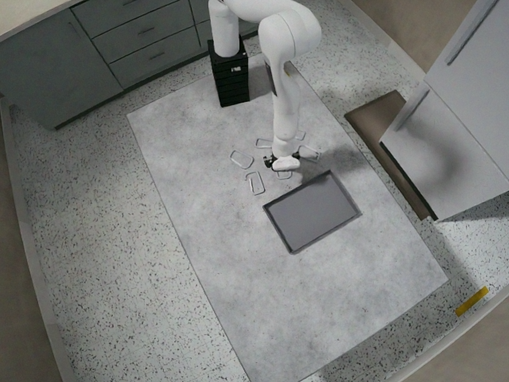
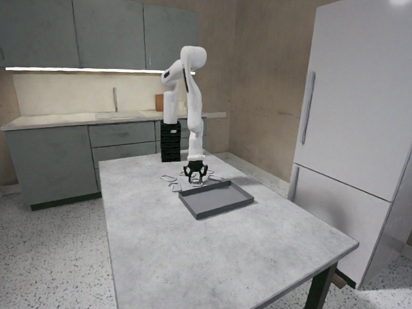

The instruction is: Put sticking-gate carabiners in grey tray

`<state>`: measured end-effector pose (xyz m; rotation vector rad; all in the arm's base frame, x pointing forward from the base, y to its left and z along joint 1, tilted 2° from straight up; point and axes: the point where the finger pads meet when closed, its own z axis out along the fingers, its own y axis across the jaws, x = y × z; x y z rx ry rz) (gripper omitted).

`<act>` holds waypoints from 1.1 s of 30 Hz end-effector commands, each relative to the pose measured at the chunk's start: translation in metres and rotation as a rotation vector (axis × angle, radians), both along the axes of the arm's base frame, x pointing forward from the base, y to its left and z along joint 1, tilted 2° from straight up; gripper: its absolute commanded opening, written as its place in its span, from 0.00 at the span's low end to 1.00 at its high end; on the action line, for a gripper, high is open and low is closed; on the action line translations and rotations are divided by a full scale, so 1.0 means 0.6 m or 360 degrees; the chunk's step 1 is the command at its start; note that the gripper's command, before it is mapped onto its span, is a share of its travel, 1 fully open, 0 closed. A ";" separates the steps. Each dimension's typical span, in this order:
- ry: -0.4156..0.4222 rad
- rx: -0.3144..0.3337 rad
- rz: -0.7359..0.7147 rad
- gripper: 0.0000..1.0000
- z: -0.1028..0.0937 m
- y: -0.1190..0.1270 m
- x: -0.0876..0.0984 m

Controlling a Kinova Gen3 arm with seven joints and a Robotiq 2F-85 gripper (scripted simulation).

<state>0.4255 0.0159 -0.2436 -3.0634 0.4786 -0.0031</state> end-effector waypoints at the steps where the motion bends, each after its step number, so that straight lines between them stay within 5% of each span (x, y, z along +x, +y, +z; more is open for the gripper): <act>1: -0.0001 0.0000 0.0000 0.57 0.001 0.000 0.001; 33: -0.0003 0.0000 0.0000 0.55 0.001 0.000 0.001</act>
